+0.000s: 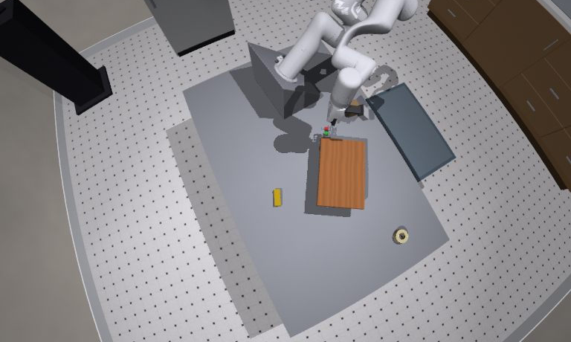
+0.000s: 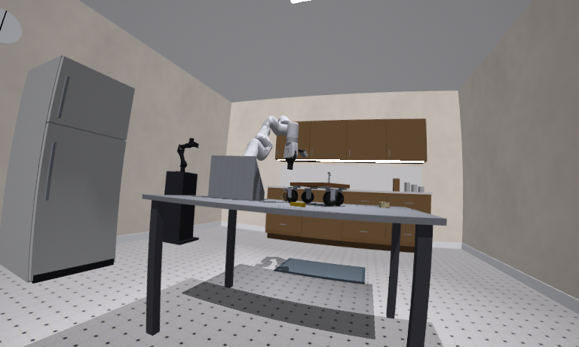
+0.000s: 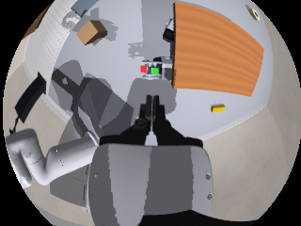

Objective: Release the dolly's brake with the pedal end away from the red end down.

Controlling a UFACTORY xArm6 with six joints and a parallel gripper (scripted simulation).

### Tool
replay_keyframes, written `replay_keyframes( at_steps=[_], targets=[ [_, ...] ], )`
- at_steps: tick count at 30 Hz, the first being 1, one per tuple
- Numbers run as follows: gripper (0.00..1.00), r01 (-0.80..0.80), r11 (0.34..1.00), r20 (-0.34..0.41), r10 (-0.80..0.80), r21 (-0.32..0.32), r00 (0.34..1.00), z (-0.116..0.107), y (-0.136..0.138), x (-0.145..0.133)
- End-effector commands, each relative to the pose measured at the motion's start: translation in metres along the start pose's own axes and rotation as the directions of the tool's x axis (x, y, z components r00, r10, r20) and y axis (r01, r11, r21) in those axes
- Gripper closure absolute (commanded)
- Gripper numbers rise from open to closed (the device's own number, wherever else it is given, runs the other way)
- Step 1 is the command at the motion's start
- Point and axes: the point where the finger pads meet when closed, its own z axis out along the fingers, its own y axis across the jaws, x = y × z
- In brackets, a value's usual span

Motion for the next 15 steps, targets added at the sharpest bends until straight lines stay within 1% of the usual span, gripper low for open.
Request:
replay_keyframes(
  at_steps=[1, 8, 15],
  targets=[
    [1.0, 0.034, 0.999, -0.004, -0.034, -0.016, 0.999, 0.0046, 0.0039, 0.001],
    [1.0, 0.028, 0.999, -0.004, -0.028, -0.016, 1.0, 0.0046, 0.004, 0.001],
    [1.0, -0.025, 1.0, -0.005, 0.025, -0.016, 1.0, 0.0053, 0.004, 0.0011]
  ],
)
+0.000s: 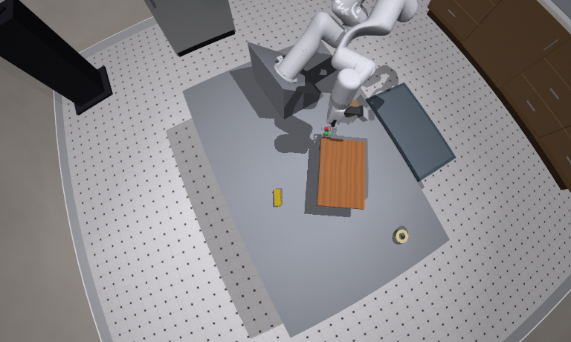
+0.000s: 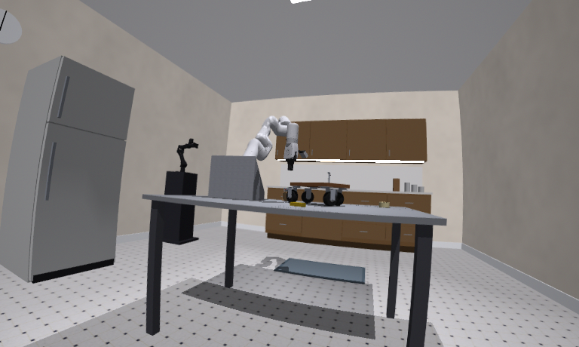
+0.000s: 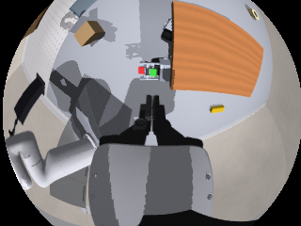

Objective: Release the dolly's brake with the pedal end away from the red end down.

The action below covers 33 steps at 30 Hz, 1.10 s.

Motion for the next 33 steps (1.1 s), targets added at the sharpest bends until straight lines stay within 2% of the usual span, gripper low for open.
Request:
replay_keyframes(
  at_steps=[1, 7, 14, 16, 17, 22, 31, 33],
  targets=[
    [1.0, -0.048, 0.999, -0.001, 0.048, -0.003, 0.999, 0.0, 0.001, 0.001],
    [1.0, -0.245, 0.97, -0.002, 0.245, -0.002, 0.97, 0.002, 0.001, 0.001],
    [1.0, -0.552, 0.834, -0.005, 0.552, 0.0, 0.834, 0.008, 0.001, 0.001],
    [1.0, -0.552, 0.834, -0.005, 0.552, 0.0, 0.834, 0.008, 0.001, 0.001],
    [1.0, -0.654, 0.757, -0.004, 0.654, 0.0, 0.757, 0.009, 0.001, 0.001],
    [1.0, -0.787, 0.617, -0.012, 0.787, 0.007, 0.617, 0.014, 0.002, 0.001],
    [1.0, -0.963, 0.269, -0.018, 0.963, 0.024, 0.269, 0.024, 0.002, 0.001],
    [1.0, -0.963, 0.269, -0.018, 0.963, 0.024, 0.269, 0.024, 0.002, 0.001]
  ],
)
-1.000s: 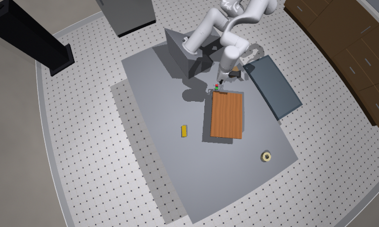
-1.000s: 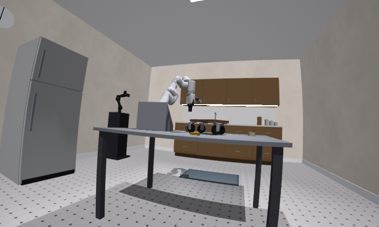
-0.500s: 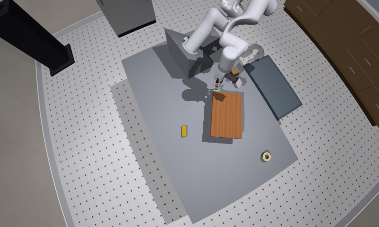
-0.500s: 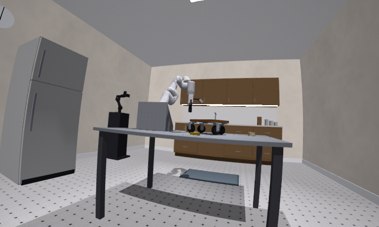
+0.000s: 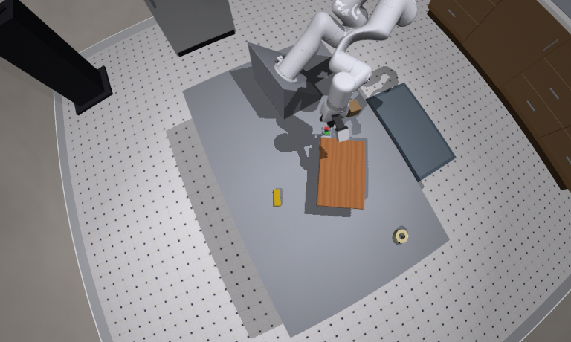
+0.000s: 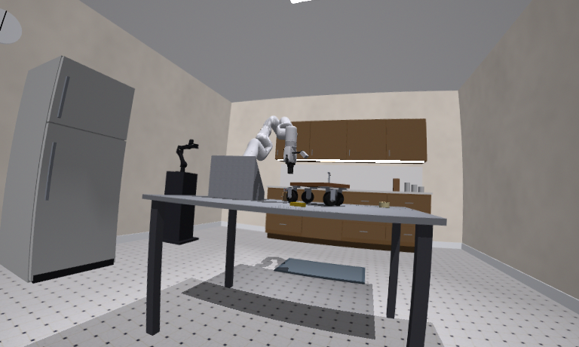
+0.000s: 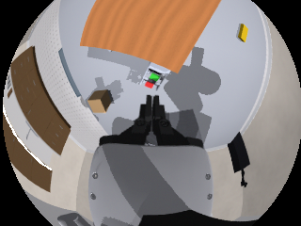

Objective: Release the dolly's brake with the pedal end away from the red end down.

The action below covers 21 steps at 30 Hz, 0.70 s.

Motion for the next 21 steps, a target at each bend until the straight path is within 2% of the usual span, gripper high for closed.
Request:
replay_keyframes(
  at_steps=[1, 7, 15, 17, 18, 21],
  targets=[
    [1.0, -0.274, 0.962, -0.001, 0.274, -0.015, 0.962, 0.004, 0.0, 0.001],
    [1.0, -0.493, 0.87, -0.01, 0.493, -0.005, 0.87, 0.01, 0.001, 0.001],
    [1.0, -0.761, 0.649, -0.014, 0.761, 0.01, 0.649, 0.015, 0.001, 0.0],
    [1.0, -0.761, 0.649, -0.014, 0.761, 0.01, 0.649, 0.015, 0.001, 0.0],
    [1.0, -0.837, 0.546, -0.014, 0.838, 0.014, 0.546, 0.016, 0.001, 0.0],
    [1.0, -0.891, 0.453, -0.013, 0.892, 0.018, 0.453, 0.017, 0.001, 0.0]
  ],
)
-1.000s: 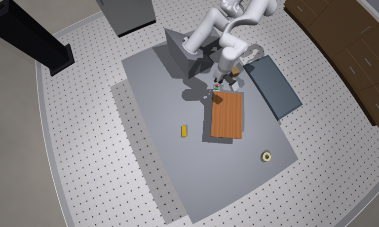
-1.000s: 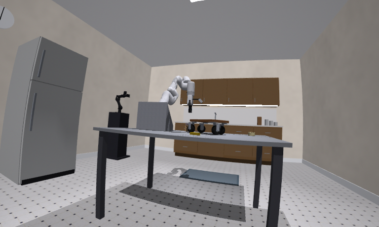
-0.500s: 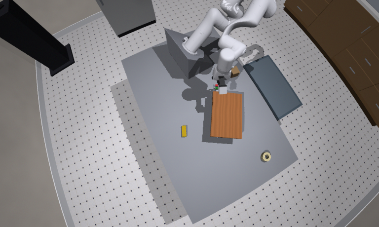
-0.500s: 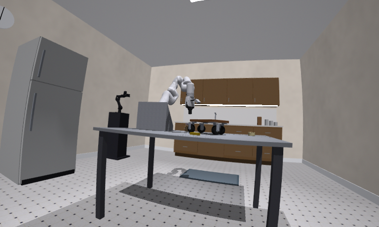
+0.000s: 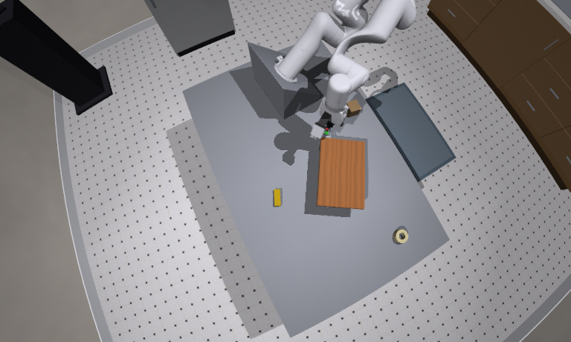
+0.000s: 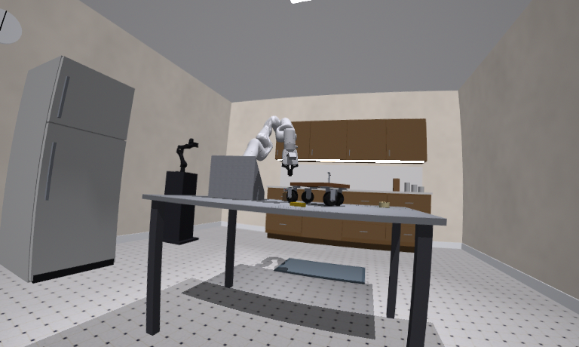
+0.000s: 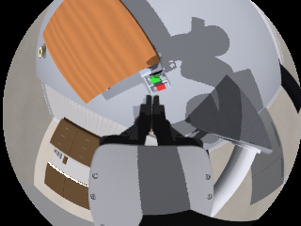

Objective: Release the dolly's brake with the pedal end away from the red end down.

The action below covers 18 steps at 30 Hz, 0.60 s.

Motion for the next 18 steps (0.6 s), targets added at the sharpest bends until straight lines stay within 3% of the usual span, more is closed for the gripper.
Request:
replay_keyframes(
  at_steps=[1, 11, 13, 14, 18],
  targets=[
    [1.0, -0.274, 0.962, -0.016, 0.274, -0.015, 0.962, 0.0015, -0.0006, 0.0006],
    [1.0, -0.649, 0.761, -0.029, 0.648, -0.01, 0.761, 0.0025, -0.0004, 0.0007],
    [1.0, -0.649, 0.761, -0.029, 0.648, -0.01, 0.761, 0.0025, -0.0004, 0.0007],
    [1.0, -0.738, 0.675, -0.036, 0.737, -0.012, 0.675, 0.0025, -0.0004, 0.0007],
    [1.0, -0.827, 0.562, -0.05, 0.825, -0.019, 0.562, 0.0025, -0.0004, 0.0007]
  ],
)
